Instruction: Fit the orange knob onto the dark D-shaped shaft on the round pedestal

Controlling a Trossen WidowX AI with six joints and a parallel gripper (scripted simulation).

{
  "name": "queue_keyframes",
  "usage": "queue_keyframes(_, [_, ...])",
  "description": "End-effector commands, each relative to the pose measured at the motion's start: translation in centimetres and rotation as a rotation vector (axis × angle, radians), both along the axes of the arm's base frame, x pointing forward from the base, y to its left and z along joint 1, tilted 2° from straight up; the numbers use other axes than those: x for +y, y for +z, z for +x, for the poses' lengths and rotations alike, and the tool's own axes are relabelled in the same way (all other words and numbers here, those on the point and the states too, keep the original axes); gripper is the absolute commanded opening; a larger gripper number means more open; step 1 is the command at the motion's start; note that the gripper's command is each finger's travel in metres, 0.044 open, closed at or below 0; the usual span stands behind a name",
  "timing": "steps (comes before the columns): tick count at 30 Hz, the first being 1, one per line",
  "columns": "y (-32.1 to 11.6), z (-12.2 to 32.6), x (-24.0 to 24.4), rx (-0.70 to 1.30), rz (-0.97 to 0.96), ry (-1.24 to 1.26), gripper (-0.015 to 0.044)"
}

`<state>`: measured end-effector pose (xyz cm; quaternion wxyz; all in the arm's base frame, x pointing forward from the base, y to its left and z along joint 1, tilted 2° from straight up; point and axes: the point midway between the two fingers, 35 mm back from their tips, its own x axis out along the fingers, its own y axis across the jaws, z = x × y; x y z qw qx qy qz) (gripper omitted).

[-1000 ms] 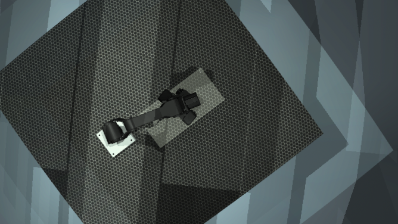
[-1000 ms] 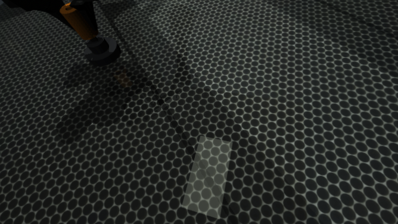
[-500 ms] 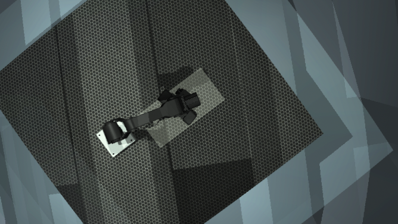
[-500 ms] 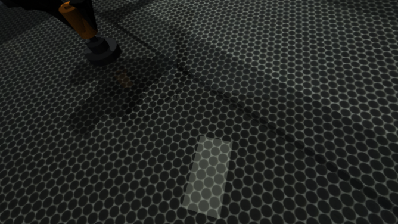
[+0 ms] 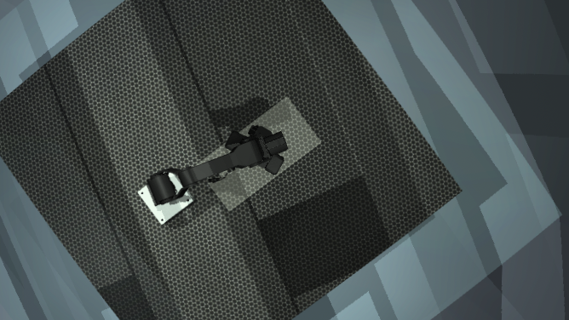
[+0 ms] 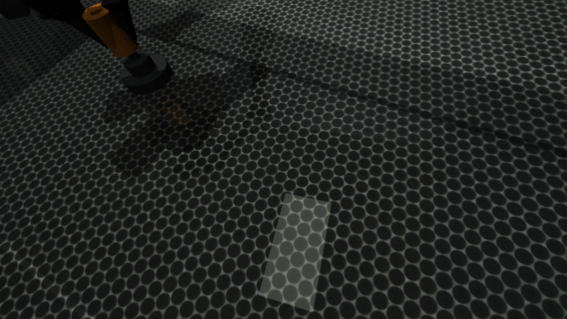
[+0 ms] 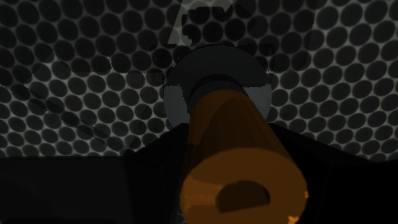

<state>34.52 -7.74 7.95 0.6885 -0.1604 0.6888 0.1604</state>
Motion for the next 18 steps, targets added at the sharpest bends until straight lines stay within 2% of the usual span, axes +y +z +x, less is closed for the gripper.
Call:
queue_keyframes(1, [0.0,-0.1,-0.04,0.0,-0.006,0.009,0.0])
queue_keyframes(18, [-0.24,-0.12,-0.05,0.0,-0.006,0.009,0.0])
